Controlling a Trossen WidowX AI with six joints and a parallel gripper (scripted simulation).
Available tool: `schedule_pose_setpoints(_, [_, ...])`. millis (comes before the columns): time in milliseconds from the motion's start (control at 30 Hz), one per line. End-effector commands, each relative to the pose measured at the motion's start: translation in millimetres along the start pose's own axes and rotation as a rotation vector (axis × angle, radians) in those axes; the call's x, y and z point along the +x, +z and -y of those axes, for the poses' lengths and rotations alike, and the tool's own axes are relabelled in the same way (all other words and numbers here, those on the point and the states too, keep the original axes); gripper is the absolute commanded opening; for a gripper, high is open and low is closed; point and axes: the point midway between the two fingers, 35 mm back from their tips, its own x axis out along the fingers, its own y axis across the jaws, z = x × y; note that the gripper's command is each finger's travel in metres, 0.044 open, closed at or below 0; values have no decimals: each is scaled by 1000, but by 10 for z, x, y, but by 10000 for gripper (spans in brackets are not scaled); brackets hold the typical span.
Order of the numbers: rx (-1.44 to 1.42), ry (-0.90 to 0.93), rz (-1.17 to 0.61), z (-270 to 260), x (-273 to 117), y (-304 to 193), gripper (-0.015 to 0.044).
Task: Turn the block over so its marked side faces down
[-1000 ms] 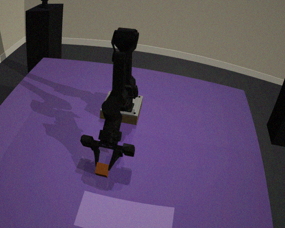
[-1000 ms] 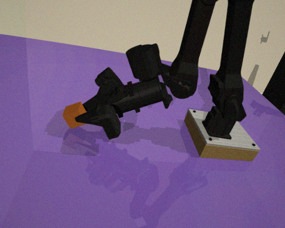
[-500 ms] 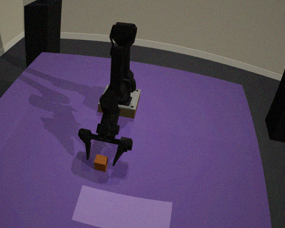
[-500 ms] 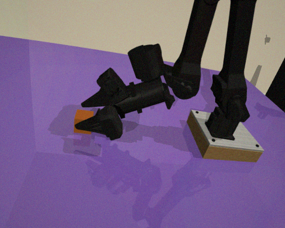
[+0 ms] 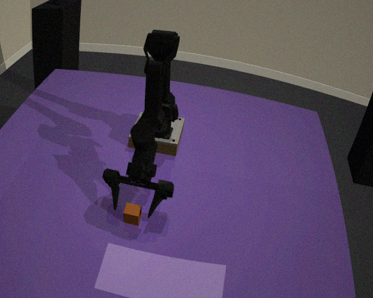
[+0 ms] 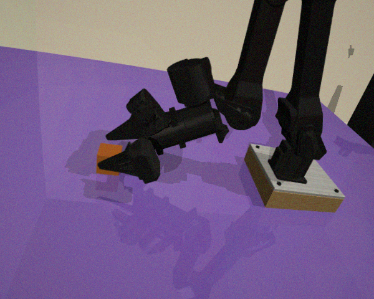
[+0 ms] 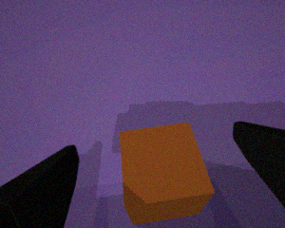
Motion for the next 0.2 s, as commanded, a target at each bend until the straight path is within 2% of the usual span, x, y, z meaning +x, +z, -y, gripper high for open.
schedule_pose_setpoints(0, [-3,5,-1,-7,-1,-4,440])
schedule_pose_setpoints(167, [-3,5,-1,-7,-1,-4,440])
